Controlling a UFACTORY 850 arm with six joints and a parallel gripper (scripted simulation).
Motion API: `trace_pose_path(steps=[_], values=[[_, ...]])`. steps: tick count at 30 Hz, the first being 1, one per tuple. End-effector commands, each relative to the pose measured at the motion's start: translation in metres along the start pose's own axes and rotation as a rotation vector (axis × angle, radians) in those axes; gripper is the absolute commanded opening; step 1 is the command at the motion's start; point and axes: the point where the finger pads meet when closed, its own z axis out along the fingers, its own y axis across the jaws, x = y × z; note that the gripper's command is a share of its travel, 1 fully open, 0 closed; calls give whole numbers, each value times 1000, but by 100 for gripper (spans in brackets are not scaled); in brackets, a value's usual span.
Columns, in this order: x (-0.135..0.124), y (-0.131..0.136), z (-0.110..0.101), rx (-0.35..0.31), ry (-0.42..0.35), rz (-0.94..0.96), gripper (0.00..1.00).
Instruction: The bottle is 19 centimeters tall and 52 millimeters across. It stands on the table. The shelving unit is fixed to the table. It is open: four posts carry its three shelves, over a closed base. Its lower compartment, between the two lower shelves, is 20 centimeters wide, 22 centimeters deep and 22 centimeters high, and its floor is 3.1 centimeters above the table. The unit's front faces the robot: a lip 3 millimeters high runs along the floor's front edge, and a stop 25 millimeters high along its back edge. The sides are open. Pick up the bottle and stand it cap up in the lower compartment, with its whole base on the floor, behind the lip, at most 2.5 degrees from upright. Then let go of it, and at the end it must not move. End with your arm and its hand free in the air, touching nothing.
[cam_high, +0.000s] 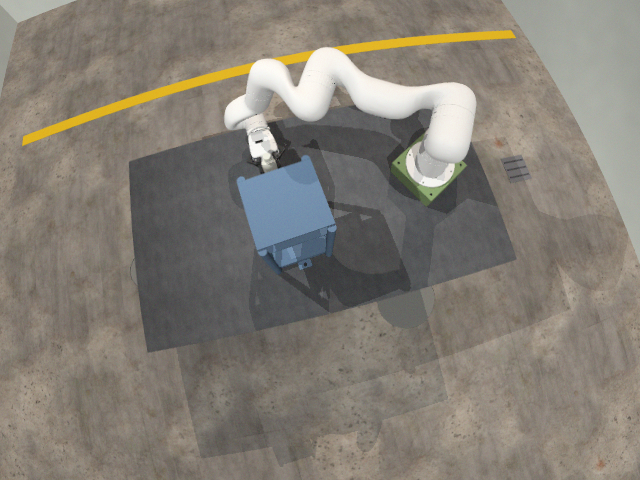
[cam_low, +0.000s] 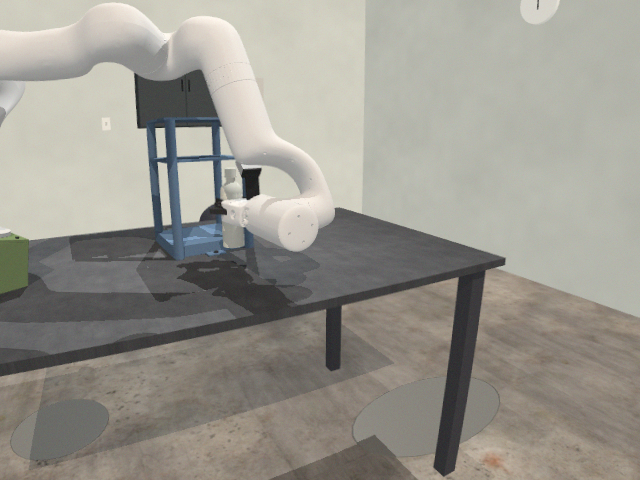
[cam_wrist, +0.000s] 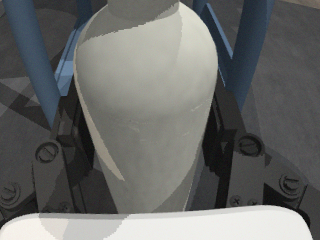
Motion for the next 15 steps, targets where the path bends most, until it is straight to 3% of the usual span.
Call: trace_pose_path(steps=[1, 15], values=[[1, 1, 11, -1, -1, -2, 0], [1, 1, 25, -1, -1, -2, 0]])
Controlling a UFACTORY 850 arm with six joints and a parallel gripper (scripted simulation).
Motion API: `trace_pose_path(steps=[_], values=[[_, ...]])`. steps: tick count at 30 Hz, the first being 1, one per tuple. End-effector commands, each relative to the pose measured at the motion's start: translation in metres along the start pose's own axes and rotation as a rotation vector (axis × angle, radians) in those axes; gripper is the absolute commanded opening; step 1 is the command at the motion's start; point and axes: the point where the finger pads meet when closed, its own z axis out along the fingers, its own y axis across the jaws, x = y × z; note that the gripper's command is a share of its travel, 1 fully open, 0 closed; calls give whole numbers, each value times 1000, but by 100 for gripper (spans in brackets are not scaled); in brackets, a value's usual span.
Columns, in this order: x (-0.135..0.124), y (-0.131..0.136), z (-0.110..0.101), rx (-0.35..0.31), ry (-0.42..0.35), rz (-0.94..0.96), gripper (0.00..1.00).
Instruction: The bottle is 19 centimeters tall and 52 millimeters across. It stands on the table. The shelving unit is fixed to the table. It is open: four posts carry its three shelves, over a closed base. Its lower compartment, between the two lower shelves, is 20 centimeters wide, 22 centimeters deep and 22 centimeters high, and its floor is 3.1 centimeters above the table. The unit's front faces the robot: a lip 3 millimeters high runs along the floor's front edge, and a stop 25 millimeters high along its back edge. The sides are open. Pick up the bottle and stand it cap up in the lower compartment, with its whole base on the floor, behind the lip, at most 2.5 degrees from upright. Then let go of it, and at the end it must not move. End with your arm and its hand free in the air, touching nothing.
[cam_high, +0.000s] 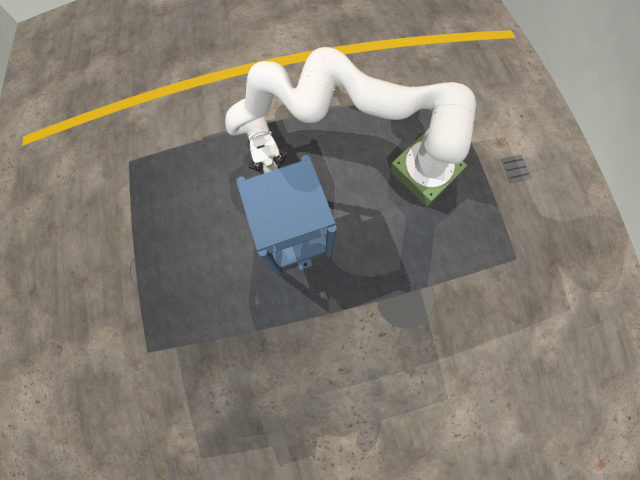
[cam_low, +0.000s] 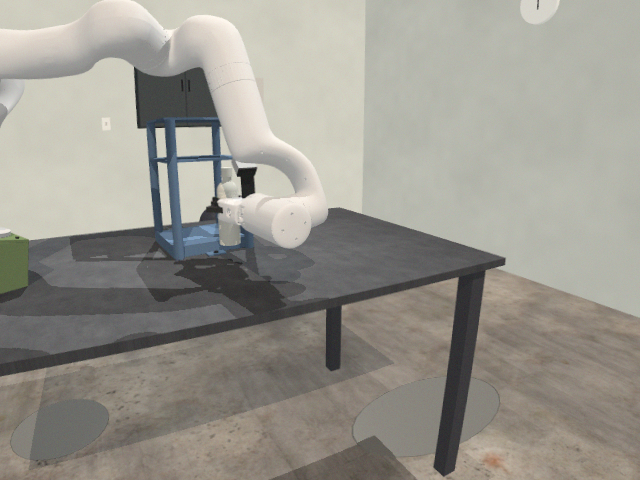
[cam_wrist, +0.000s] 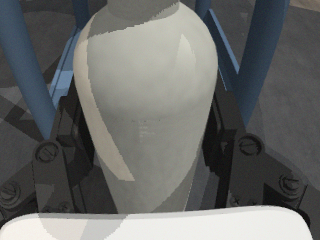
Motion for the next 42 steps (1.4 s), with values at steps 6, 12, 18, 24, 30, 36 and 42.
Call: trace_pose_path(steps=[6, 12, 18, 24, 30, 36, 42], values=[[1, 1, 2, 0, -1, -2, 0], [1, -1, 2, 0, -1, -2, 0], [1, -4, 2, 0, -1, -2, 0], [1, -6, 2, 0, -1, -2, 0], [1, -6, 2, 0, -1, -2, 0], [1, -6, 3, 0, -1, -2, 0], [1, -6, 7, 0, -1, -2, 0]])
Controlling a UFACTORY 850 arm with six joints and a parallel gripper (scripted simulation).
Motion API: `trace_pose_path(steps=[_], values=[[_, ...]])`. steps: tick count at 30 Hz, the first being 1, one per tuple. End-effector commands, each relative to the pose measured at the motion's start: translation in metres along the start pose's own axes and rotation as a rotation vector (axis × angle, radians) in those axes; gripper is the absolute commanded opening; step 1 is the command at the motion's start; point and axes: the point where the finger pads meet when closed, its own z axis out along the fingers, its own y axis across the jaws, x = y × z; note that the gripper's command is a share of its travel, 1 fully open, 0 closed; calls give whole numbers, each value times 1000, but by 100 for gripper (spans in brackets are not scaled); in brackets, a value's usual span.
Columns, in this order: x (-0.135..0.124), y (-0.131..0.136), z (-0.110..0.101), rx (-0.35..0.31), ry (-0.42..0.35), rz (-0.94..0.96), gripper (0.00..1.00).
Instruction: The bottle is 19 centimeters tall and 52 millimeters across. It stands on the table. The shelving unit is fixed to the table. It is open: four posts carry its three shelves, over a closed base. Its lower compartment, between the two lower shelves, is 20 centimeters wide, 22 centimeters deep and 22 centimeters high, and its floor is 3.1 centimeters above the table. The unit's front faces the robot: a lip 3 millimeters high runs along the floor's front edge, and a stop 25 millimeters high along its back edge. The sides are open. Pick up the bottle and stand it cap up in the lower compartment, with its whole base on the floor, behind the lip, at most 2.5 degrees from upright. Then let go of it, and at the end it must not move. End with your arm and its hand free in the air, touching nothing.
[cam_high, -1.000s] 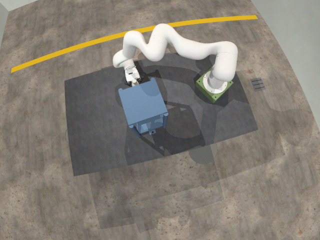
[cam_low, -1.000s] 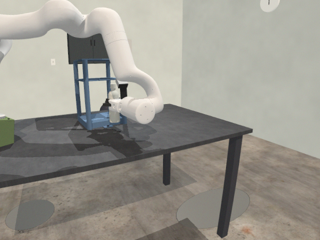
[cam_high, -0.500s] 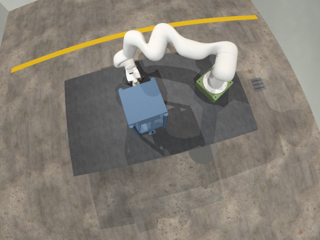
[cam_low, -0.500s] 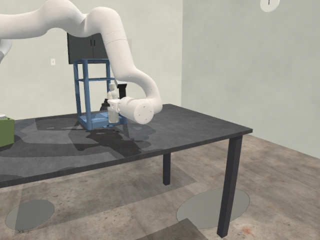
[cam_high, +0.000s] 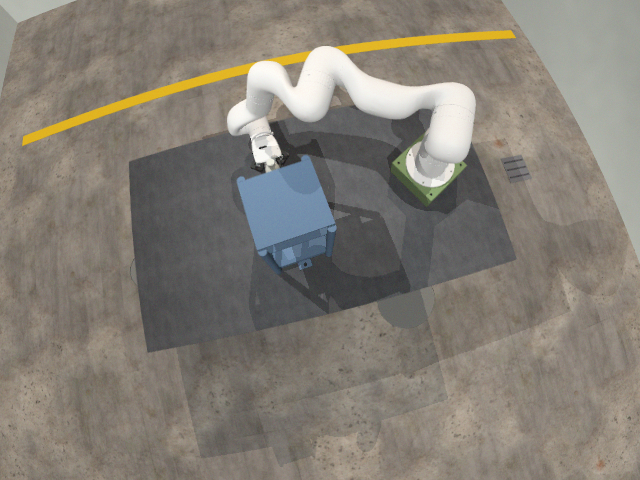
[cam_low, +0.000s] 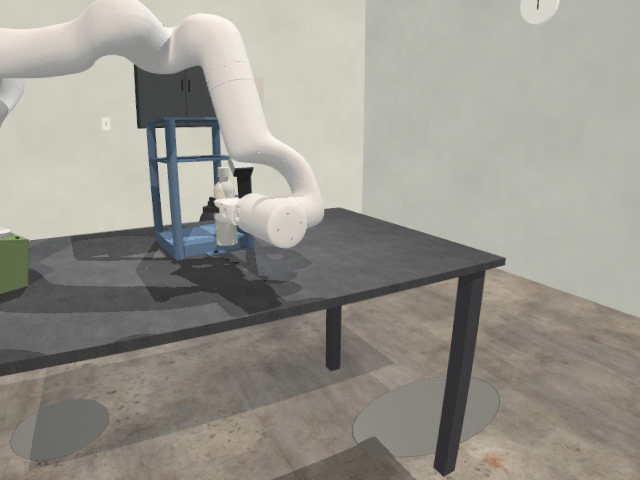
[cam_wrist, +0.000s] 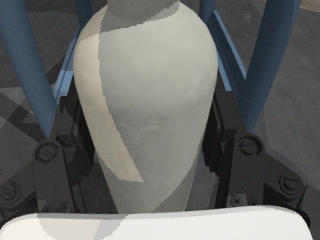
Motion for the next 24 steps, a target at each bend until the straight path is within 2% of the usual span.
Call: trace_pose_path(steps=[1, 9, 24], values=[[1, 1, 3, 0, 0, -2, 0], [1, 1, 10, 0, 0, -2, 0], [1, 1, 36, 0, 0, -2, 0]])
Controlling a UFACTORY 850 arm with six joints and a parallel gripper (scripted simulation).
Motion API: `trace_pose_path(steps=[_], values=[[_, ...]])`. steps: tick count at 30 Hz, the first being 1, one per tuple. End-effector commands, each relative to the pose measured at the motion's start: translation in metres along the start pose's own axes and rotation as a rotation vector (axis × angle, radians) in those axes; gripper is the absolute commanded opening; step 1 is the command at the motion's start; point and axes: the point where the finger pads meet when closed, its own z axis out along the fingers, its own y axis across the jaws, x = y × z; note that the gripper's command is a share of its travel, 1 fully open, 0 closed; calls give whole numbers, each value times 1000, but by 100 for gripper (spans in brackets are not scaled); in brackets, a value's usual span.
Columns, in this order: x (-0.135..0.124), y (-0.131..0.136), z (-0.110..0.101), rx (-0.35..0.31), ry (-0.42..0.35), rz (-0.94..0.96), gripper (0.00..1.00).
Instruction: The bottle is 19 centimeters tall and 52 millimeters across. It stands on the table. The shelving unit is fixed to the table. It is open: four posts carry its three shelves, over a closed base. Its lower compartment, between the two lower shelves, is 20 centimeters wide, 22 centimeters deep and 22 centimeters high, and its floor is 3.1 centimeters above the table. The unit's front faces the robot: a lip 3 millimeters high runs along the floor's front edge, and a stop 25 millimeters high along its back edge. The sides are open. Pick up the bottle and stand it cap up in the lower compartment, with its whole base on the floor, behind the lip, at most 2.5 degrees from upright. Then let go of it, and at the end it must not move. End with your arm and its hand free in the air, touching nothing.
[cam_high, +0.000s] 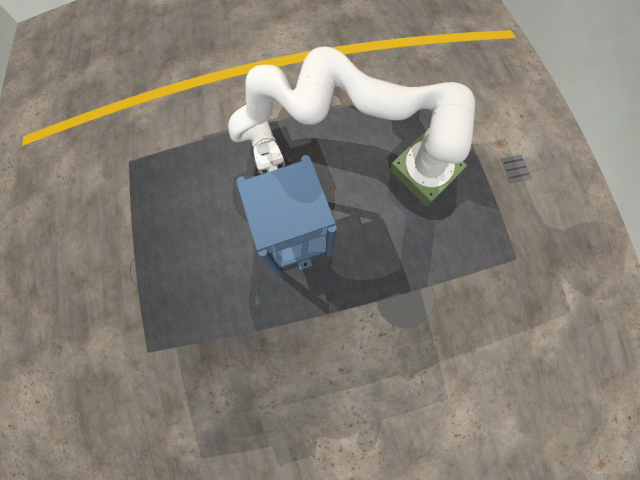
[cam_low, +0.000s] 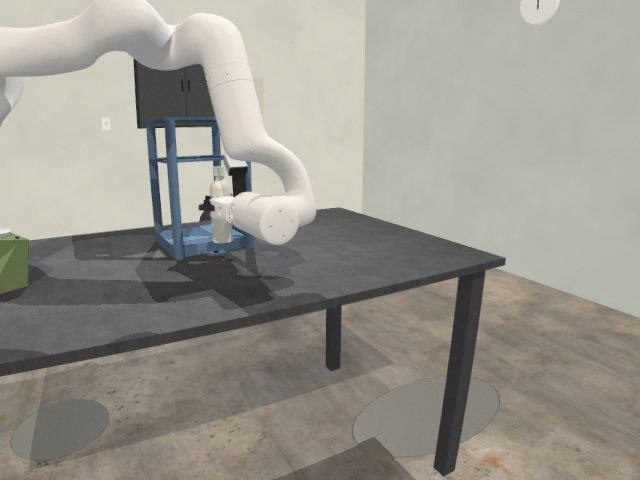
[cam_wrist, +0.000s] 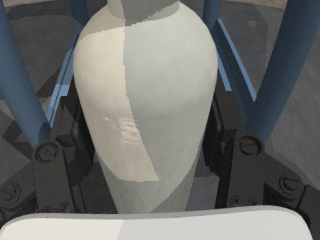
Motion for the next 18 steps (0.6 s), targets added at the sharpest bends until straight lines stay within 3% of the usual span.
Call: trace_pose_path(steps=[1, 18], values=[[1, 1, 10, 0, 0, -2, 0], [1, 1, 54, 0, 0, -2, 0]])
